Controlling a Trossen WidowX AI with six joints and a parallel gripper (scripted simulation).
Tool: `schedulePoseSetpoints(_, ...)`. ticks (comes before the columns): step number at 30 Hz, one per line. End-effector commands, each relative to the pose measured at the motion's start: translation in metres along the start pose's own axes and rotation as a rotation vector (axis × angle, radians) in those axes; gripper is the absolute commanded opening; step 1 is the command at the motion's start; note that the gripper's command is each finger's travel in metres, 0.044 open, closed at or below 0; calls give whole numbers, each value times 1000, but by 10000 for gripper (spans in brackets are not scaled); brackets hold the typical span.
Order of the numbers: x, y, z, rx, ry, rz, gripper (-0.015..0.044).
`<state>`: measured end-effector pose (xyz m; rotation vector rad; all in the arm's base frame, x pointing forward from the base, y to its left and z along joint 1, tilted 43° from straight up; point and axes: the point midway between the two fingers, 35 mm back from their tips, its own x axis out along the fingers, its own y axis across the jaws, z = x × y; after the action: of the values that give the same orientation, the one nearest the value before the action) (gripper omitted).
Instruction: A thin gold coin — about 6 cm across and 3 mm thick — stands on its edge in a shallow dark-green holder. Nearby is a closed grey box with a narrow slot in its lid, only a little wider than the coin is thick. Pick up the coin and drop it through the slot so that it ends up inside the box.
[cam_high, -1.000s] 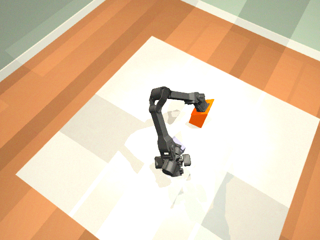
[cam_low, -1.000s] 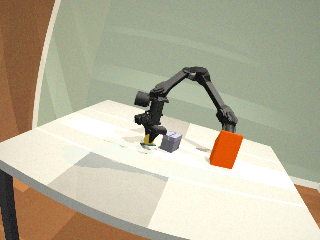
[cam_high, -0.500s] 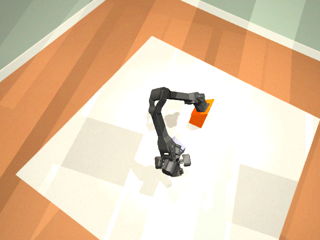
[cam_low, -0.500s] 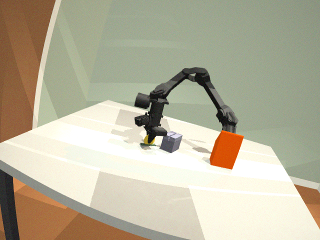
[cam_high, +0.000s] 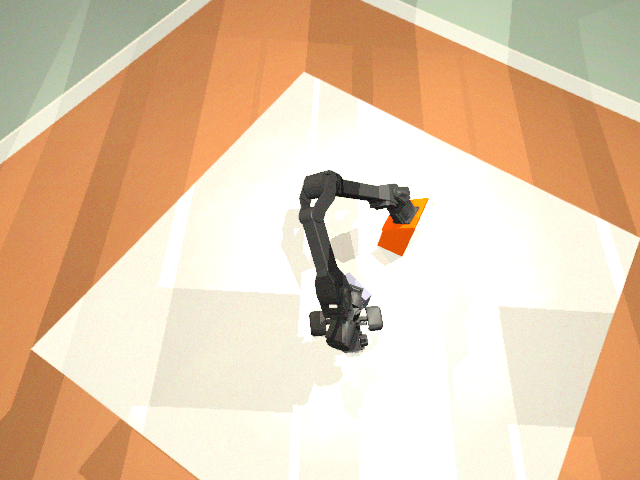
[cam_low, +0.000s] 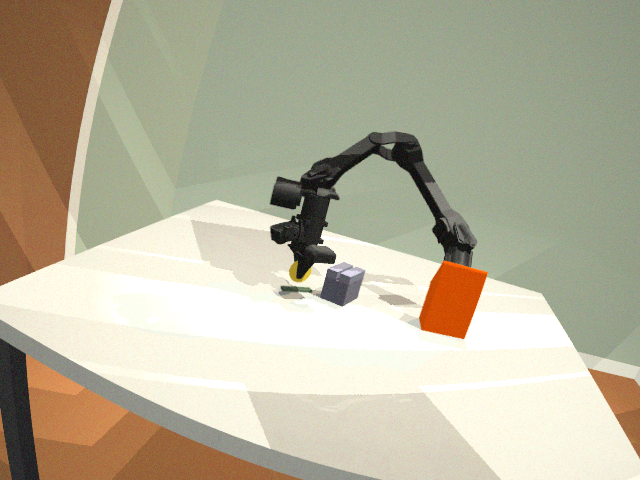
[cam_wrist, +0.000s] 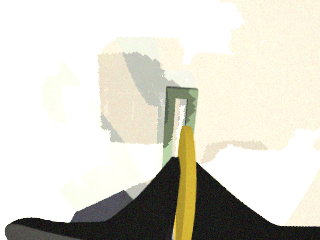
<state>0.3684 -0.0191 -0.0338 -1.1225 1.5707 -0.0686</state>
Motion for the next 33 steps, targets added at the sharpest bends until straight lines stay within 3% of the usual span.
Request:
schedulePoseSetpoints(1,-9,0,1,4,-1,3,0)
schedulePoseSetpoints(28,-74,1,-2,4,0,3,0)
schedulePoseSetpoints(33,-74,1,-2,-110,0,3,0)
